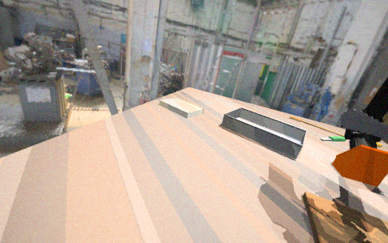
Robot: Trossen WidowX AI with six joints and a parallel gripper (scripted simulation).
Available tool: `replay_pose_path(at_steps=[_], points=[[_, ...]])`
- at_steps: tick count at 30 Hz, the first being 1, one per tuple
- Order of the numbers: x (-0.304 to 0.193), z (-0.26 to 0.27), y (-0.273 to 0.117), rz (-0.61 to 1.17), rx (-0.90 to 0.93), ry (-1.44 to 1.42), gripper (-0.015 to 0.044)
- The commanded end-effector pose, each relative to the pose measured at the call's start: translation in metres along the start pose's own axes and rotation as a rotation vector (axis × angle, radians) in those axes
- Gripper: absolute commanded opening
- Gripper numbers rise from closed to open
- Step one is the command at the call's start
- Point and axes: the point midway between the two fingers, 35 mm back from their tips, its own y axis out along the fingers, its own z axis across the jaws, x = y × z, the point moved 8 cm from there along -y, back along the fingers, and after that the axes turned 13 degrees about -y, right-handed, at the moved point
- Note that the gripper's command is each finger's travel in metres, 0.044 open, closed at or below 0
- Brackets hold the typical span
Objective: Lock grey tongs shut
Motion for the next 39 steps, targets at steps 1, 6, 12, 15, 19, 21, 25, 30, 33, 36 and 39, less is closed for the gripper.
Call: replay_pose_path(at_steps=[1, 6, 12, 15, 19, 21, 25, 30, 33, 36, 39], points=[[0.008, 0.001, -0.001, -0.004, -0.002, -0.134, -0.0150], [0.019, 0.004, 0.001, -0.003, 0.002, -0.326, -0.0150], [0.032, 0.007, 0.004, -0.002, 0.008, -0.557, -0.0150], [0.038, 0.009, 0.005, -0.003, 0.011, -0.672, -0.0150], [0.047, 0.011, 0.007, -0.003, 0.016, -0.825, -0.0150], [0.051, 0.012, 0.008, -0.004, 0.018, -0.902, -0.0150], [0.056, 0.014, 0.010, -0.005, 0.021, -0.997, -0.0150], [0.056, 0.014, 0.010, -0.005, 0.021, -0.997, -0.0150], [0.057, 0.014, 0.010, 0.003, 0.021, -0.997, -0.0150], [0.062, 0.017, 0.014, 0.068, 0.021, -0.996, -0.0150], [0.072, 0.024, 0.020, 0.190, 0.015, -0.992, -0.0150]])
